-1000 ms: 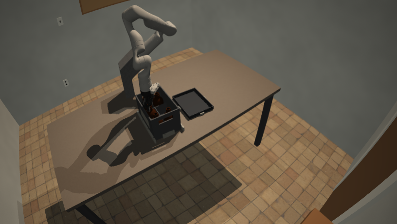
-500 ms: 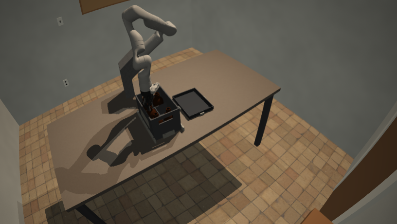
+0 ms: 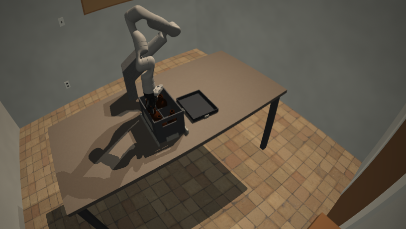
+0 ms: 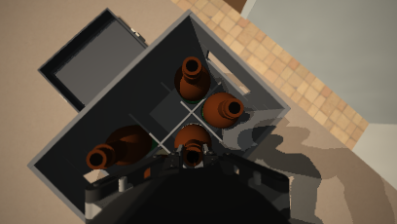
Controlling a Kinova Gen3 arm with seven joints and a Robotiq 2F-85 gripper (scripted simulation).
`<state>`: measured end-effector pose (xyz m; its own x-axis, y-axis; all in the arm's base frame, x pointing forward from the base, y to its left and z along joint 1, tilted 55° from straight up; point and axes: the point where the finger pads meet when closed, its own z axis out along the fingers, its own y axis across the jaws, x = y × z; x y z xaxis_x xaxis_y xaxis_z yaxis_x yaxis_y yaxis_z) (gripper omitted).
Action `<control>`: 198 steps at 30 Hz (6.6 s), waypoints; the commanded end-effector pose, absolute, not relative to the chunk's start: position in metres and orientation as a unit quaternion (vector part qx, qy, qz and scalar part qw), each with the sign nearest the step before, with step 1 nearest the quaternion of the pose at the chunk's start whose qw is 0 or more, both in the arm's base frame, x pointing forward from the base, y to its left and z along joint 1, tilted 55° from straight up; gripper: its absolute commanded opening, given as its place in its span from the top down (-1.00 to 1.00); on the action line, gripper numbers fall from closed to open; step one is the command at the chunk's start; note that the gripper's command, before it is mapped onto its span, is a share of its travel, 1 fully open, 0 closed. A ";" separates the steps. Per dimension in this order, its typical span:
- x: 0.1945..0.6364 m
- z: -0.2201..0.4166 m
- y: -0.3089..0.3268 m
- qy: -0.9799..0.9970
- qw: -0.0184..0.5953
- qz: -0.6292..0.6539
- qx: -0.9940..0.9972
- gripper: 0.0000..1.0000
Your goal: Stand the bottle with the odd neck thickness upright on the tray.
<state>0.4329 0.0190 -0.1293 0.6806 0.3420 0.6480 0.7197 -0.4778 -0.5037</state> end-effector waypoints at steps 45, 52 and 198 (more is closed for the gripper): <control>0.433 -0.129 0.018 -0.321 0.397 -0.238 -0.826 -0.27; 0.433 -0.129 0.018 -0.321 0.397 -0.238 -0.826 -0.27; 0.416 -0.007 0.001 -0.321 0.397 -0.238 -0.826 -0.27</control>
<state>0.4160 0.0016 -0.0075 0.6802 0.3420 0.6483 0.7201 -0.4770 -0.5039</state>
